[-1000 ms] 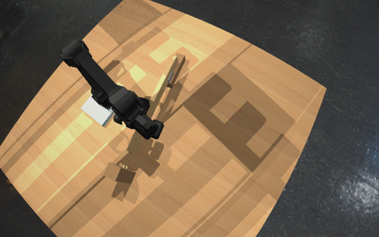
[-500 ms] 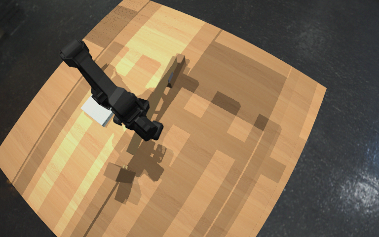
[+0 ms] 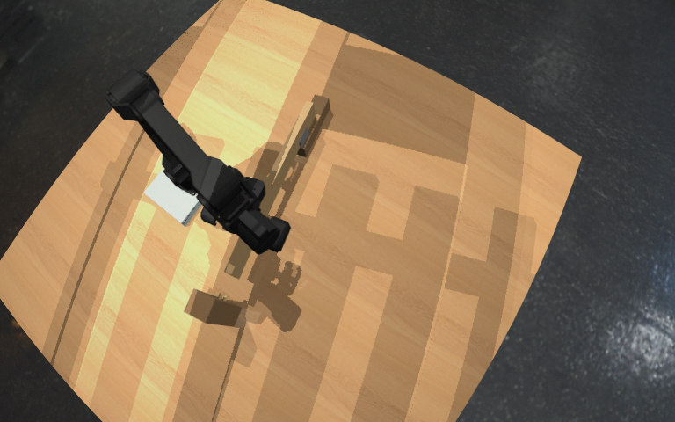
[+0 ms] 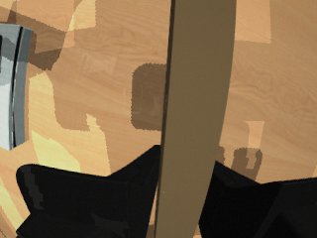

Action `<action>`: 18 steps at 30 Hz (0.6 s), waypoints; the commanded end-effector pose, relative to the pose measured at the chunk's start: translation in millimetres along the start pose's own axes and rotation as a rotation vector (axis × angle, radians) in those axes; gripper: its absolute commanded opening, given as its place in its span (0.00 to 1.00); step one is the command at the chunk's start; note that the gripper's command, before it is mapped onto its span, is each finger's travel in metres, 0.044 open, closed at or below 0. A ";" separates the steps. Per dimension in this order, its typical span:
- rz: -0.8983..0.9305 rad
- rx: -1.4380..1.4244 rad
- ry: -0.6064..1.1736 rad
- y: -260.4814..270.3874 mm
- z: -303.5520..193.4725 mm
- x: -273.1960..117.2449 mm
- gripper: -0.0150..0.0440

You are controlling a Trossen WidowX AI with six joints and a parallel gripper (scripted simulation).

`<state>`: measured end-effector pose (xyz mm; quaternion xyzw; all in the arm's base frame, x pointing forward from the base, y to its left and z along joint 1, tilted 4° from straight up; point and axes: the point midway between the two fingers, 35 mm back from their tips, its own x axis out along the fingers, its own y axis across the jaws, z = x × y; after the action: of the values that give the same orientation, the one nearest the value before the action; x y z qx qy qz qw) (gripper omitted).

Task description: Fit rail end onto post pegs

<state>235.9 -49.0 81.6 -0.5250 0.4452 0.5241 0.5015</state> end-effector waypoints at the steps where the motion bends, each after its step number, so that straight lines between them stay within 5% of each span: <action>1: -0.008 -0.004 0.001 -2.5 -2.0 -3.0 0.25; 18: -0.008 -0.004 0.001 -3.1 -7.2 -2.4 0.25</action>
<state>237.1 -54.2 82.1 -0.5250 0.4450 0.5246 0.5012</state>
